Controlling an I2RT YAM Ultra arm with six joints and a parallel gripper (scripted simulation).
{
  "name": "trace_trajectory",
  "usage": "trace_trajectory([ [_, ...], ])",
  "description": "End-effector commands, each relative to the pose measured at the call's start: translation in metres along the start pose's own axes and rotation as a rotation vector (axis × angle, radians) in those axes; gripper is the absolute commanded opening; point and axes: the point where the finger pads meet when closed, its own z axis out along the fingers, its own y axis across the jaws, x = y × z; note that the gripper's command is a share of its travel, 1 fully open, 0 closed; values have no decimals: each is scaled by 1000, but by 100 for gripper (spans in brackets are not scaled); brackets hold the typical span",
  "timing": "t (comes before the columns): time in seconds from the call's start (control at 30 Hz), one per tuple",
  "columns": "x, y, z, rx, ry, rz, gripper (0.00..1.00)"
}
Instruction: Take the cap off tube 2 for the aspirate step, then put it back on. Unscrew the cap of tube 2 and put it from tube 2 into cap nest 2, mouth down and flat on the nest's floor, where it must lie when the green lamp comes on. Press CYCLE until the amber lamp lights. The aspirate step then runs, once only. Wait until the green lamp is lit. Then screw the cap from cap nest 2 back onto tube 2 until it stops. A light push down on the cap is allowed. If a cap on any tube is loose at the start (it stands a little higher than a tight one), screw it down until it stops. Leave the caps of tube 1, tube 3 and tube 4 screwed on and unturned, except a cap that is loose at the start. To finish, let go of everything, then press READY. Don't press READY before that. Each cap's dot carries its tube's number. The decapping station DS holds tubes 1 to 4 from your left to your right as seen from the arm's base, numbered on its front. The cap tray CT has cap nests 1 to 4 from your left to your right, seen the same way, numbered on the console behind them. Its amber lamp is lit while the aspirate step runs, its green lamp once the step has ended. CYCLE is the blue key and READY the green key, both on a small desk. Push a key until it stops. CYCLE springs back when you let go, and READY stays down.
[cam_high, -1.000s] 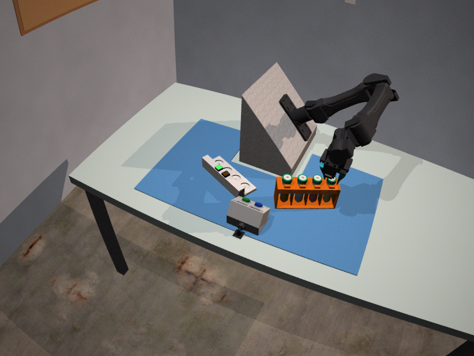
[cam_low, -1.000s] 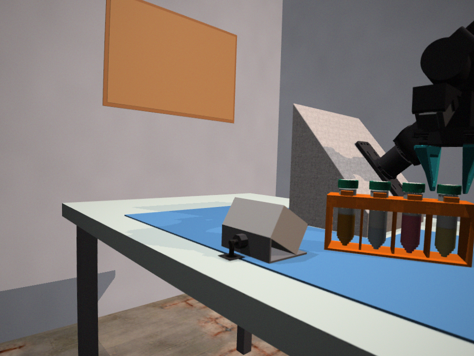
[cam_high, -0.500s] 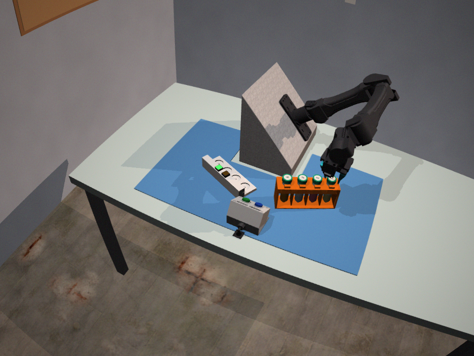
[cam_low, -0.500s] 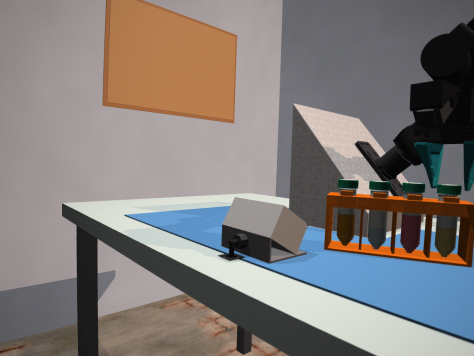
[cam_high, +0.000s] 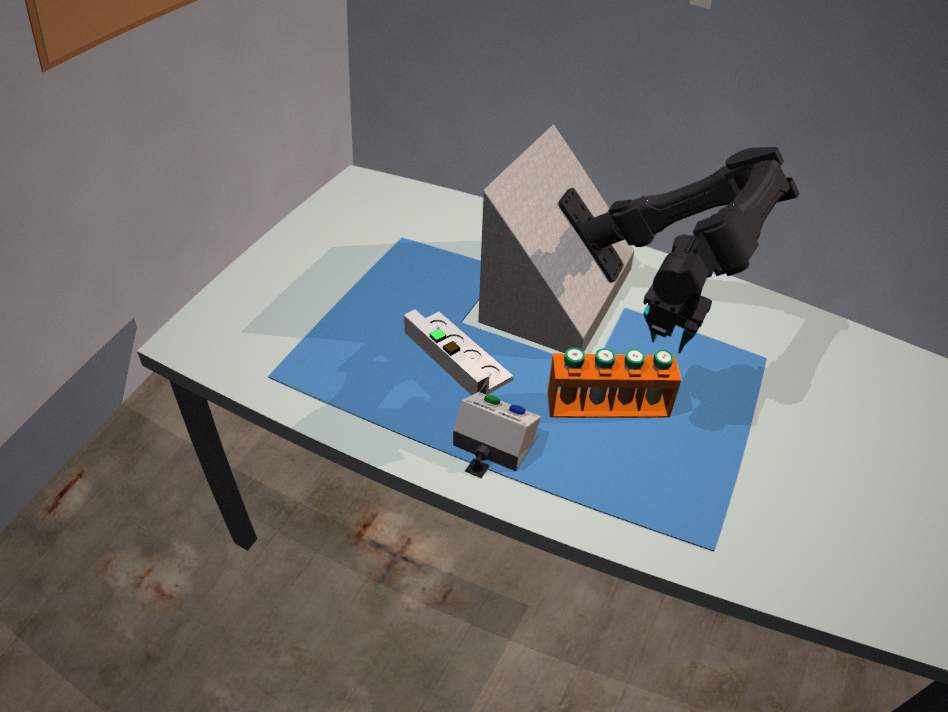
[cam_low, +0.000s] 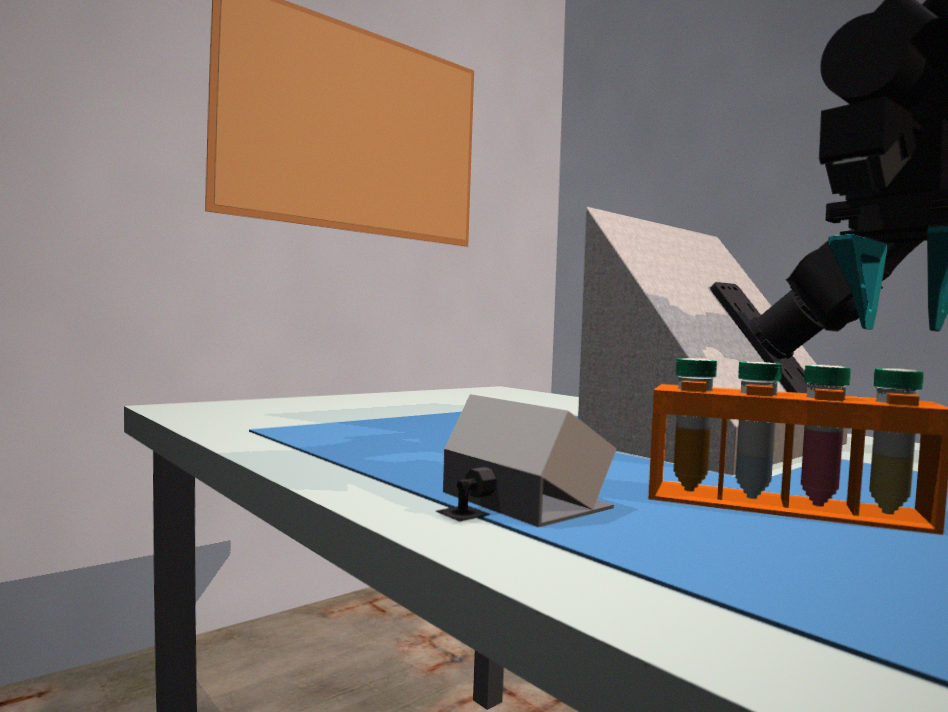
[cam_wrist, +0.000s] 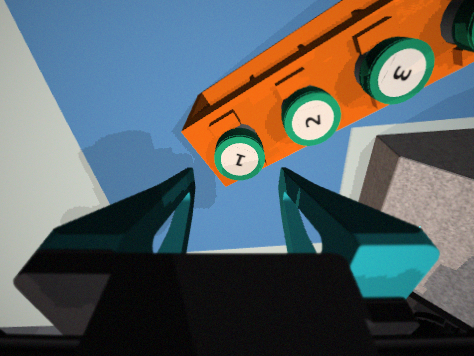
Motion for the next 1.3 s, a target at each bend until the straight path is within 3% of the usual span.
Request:
trace_trajectory([
  [0.0,4,-1,-4,0,9,8,49],
  [0.13,4,-1,-4,0,9,8,49],
  [0.2,-5,-16,-4,-1,8,-140,49],
  [0.47,-40,-73,-4,0,8,-139,49],
  [0.53,-40,-73,-4,0,8,-139,49],
  [0.63,-51,-90,-4,0,7,-139,49],
  [0.83,-51,-90,-4,0,7,-139,49],
  [1.27,-51,-90,29,0,7,-140,49],
])
